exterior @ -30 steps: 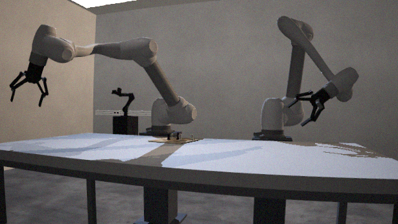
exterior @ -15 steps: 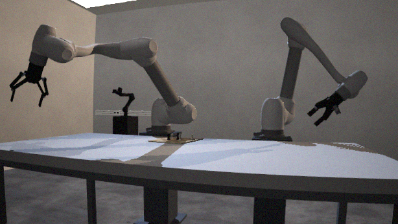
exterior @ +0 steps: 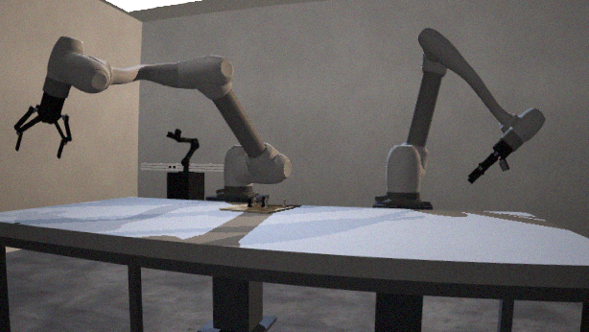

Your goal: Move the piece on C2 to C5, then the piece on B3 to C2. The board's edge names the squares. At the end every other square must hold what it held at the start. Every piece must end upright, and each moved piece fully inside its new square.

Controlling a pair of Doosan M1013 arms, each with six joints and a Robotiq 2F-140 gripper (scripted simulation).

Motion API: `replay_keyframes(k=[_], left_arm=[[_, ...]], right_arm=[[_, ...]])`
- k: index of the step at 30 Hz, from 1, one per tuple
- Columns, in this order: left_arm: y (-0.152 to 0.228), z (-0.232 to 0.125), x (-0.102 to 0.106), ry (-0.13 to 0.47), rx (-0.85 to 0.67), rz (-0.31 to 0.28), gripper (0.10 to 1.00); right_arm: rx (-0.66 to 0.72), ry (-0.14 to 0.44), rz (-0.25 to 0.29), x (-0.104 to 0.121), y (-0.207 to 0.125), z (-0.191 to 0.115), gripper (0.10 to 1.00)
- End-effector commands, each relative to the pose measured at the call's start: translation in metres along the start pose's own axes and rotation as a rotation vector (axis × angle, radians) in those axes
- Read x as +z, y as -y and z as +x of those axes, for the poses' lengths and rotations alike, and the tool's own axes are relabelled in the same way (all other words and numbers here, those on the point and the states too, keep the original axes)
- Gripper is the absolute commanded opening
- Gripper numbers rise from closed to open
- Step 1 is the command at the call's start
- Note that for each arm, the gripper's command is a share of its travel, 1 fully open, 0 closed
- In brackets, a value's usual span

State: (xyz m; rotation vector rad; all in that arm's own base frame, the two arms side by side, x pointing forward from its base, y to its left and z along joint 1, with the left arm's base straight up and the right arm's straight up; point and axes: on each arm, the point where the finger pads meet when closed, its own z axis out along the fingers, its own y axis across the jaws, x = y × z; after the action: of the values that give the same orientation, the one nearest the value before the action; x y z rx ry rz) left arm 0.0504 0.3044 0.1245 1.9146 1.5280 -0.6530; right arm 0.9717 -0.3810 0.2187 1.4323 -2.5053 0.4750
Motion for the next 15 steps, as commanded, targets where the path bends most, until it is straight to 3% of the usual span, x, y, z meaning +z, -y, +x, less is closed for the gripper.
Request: replay_keyframes(k=[1,15], left_arm=[[0.022,0.001,-0.004,-0.004,-0.071,0.003,1.0],[0.069,-0.002,-0.008,-0.008,-0.225,0.006,1.0]], right_arm=[[0.001,0.001,0.002,-0.002,0.0,0.001,1.0],[0.001,0.001,0.002,-0.002,0.0,0.001,1.0]])
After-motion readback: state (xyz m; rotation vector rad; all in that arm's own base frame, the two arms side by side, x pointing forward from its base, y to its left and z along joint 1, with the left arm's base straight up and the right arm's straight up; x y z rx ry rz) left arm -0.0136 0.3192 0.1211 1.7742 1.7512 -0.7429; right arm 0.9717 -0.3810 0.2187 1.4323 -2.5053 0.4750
